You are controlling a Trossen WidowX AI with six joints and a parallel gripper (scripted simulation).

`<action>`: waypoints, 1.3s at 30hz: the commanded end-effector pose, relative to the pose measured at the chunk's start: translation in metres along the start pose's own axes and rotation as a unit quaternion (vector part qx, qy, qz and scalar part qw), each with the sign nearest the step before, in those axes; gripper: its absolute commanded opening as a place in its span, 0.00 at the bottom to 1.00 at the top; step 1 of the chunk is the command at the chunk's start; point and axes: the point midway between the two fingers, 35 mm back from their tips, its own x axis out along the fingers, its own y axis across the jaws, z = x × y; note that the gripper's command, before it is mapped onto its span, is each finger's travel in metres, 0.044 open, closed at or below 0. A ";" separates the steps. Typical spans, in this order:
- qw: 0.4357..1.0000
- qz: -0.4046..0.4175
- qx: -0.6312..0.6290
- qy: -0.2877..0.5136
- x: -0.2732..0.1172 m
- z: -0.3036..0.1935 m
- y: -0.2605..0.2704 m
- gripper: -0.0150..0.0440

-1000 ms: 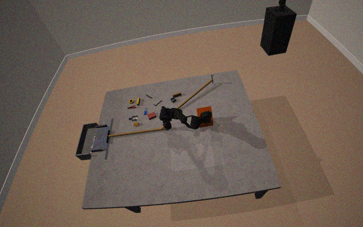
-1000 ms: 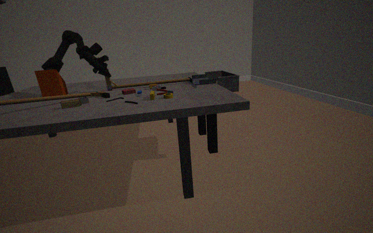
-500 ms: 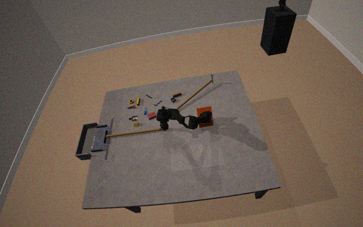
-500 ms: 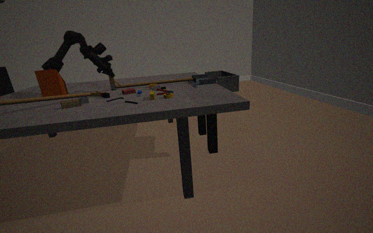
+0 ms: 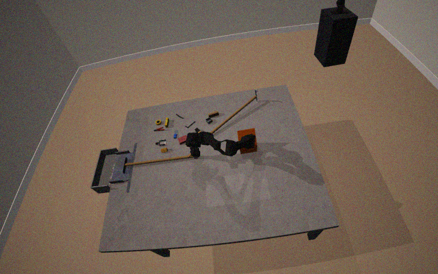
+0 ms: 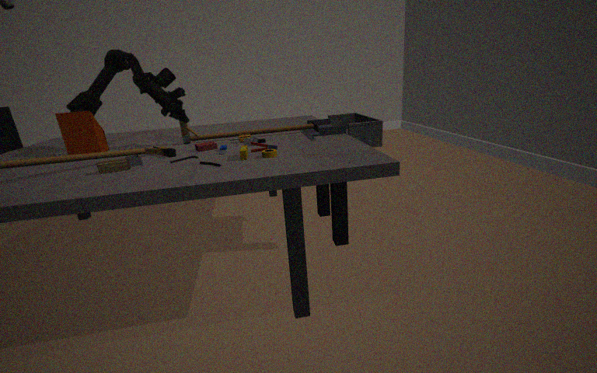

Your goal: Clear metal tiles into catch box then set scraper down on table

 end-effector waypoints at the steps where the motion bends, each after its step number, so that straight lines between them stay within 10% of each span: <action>1: 1.000 -0.002 0.000 -0.004 0.003 0.007 -0.001 0.25; 39: 1.000 -0.001 -0.001 -0.005 0.041 0.058 0.003 0.25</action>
